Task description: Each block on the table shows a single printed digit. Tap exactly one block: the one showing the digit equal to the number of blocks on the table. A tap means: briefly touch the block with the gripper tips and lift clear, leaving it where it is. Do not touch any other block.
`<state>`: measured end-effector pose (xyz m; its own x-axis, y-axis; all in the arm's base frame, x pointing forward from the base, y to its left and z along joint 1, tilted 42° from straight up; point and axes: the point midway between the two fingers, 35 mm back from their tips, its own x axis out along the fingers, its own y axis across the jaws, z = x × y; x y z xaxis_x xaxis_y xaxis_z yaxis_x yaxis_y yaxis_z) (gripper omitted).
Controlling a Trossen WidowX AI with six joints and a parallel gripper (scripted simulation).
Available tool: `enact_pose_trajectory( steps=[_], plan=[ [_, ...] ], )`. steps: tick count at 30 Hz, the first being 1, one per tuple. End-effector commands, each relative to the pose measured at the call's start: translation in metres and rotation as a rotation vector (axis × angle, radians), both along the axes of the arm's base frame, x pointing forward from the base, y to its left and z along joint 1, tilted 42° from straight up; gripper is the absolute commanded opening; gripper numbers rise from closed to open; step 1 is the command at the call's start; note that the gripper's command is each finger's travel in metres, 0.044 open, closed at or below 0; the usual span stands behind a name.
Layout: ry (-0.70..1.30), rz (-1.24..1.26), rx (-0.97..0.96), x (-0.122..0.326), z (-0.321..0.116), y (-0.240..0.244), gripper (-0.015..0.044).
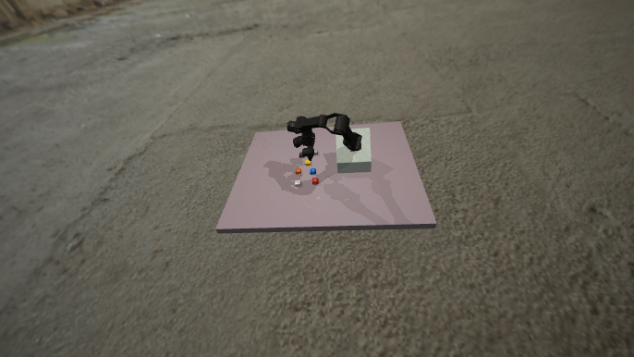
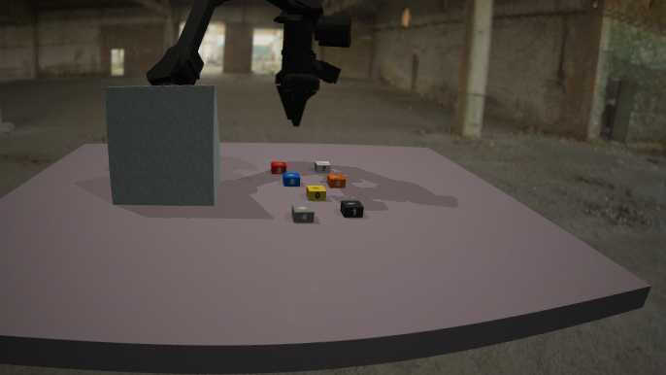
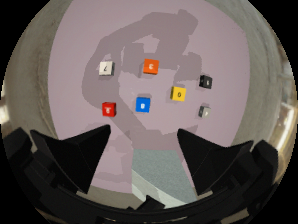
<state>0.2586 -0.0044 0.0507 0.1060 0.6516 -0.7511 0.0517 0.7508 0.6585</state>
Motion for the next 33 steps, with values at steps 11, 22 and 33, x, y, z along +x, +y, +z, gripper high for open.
enact_pose_trajectory(
  steps=[11, 22, 33],
  plan=[
    [0.019, -0.012, 0.009, -0.006, 0.0, 0.004, 0.04],
    [0.019, -0.013, 0.003, -0.003, 0.037, 0.046, 0.04],
    [0.018, -0.012, 0.013, -0.01, 0.063, 0.076, 0.04]
  ],
)
